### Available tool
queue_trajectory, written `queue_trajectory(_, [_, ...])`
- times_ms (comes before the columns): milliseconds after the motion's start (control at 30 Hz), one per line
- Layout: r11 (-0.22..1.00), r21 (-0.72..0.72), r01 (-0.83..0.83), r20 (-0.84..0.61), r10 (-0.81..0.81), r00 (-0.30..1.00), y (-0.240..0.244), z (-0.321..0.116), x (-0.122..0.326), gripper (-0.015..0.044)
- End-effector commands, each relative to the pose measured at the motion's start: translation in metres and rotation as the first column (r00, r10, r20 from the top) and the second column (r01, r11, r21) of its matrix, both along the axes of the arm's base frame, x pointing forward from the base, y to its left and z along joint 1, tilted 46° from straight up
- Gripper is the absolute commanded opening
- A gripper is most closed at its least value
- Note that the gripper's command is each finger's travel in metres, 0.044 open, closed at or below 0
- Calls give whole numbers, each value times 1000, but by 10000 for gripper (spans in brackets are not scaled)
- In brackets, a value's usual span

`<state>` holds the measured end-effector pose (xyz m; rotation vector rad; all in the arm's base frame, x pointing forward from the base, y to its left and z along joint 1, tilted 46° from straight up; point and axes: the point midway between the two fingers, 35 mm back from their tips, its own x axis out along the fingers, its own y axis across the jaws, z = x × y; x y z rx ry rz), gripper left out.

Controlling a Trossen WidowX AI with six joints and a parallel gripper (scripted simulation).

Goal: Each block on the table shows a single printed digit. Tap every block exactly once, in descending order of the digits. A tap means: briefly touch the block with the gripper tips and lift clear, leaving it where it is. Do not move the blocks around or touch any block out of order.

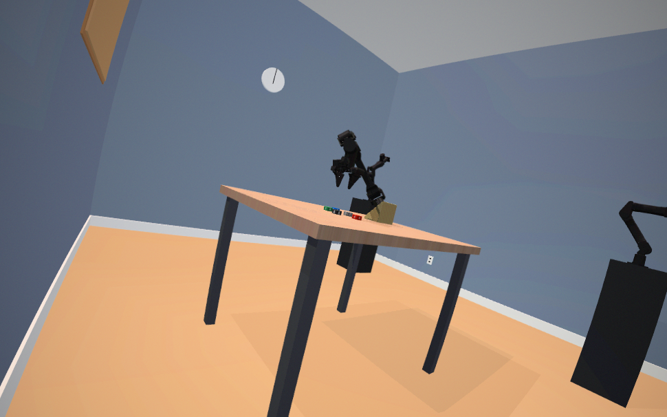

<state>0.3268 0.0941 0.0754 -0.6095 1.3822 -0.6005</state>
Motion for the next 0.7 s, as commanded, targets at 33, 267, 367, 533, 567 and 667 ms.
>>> queue_trajectory(33, [1000, -5, -3, -8, 3, 1000, -1, 0, 0, 400])
queue_trajectory(267, [1000, -5, -3, -8, 3, 1000, -1, 0, 0, 400])
queue_trajectory(367, [1000, -4, -4, -8, 4, 1000, -9, 8, -1, 400])
queue_trajectory(533, [1000, -7, -4, -10, 4, 1000, -65, 63, -19, 400])
queue_trajectory(567, [1000, -9, -4, -10, 4, 1000, -74, 72, -23, 400])
queue_trajectory(667, [1000, -11, -3, -10, 3, 1000, -82, 78, -27, 400])
